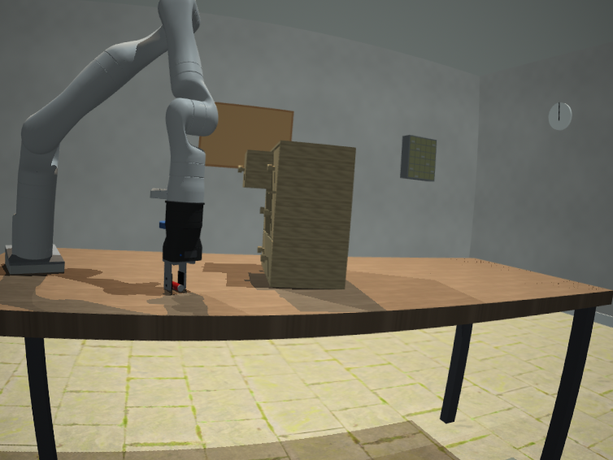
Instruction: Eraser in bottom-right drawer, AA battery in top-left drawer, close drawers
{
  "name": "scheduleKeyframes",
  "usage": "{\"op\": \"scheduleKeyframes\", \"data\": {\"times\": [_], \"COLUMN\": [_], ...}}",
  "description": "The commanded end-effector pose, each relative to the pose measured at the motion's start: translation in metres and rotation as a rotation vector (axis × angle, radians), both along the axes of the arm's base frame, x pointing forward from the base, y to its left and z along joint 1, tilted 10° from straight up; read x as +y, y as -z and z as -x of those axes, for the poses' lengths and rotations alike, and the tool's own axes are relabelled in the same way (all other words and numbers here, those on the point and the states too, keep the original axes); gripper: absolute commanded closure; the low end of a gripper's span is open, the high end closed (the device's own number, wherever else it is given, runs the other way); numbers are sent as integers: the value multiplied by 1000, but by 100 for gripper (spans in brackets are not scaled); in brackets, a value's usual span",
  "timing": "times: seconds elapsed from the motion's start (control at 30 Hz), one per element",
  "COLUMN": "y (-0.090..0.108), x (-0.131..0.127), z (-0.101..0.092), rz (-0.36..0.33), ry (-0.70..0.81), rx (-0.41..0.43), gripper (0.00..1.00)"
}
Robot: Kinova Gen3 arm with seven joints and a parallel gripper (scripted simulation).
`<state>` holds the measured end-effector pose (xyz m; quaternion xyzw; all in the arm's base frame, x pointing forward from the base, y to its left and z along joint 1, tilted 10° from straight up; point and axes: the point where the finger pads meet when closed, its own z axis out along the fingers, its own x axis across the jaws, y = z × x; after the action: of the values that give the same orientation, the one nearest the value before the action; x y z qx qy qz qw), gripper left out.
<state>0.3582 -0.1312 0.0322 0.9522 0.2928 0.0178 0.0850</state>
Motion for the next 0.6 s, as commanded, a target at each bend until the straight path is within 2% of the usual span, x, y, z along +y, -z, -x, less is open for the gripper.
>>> {"op": "scheduleKeyframes", "data": {"times": [0.0,0.43,0.47,0.57], "y": [0,0,0,0], "x": [0,0,0,0], "z": [0,0,0,0], "rz": [0,0,0,0], "ry": [1,1,1,1], "rx": [-1,-1,-1,-1], "gripper": [39,39,69,69]}}
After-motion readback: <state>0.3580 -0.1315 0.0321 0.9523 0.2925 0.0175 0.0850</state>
